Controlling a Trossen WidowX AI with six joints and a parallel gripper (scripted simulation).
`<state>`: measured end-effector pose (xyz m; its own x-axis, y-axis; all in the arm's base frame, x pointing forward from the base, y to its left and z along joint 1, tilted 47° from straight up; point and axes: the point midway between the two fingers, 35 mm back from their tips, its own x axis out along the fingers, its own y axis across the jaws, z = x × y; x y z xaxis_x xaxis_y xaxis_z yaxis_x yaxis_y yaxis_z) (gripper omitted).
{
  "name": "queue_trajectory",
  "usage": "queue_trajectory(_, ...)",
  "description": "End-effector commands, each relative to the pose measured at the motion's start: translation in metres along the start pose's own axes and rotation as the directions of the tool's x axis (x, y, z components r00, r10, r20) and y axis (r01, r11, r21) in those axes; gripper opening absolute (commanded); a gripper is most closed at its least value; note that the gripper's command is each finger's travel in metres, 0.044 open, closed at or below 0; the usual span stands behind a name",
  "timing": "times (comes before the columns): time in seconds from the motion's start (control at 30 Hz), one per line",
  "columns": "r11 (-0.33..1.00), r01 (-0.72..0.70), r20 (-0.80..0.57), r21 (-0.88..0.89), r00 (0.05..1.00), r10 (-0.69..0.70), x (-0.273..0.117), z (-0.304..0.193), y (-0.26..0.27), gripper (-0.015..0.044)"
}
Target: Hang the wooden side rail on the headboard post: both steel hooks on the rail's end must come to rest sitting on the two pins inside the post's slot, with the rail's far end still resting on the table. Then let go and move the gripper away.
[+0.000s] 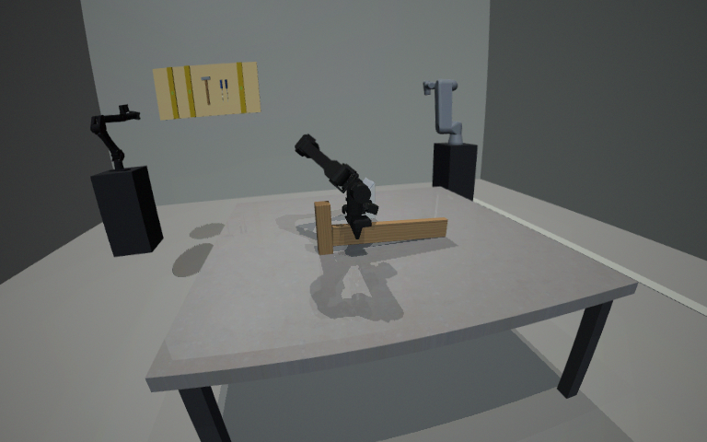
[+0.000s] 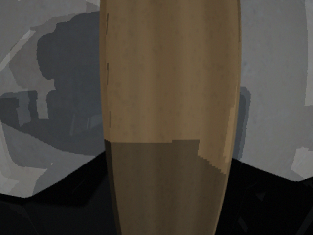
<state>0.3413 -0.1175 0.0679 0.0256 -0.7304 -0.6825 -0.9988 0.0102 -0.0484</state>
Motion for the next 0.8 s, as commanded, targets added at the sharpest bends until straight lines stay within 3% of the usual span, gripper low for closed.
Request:
queue_trajectory(0.0, 1.000, 0.006, -0.005, -0.006, 1.000, -0.006, -0.0009, -0.0001, -0.0011, 0.0000)
queue_trajectory(0.77, 1.000, 0.006, -0.005, -0.006, 1.000, -0.006, 0.0029, -0.0001, -0.0012, 0.0000)
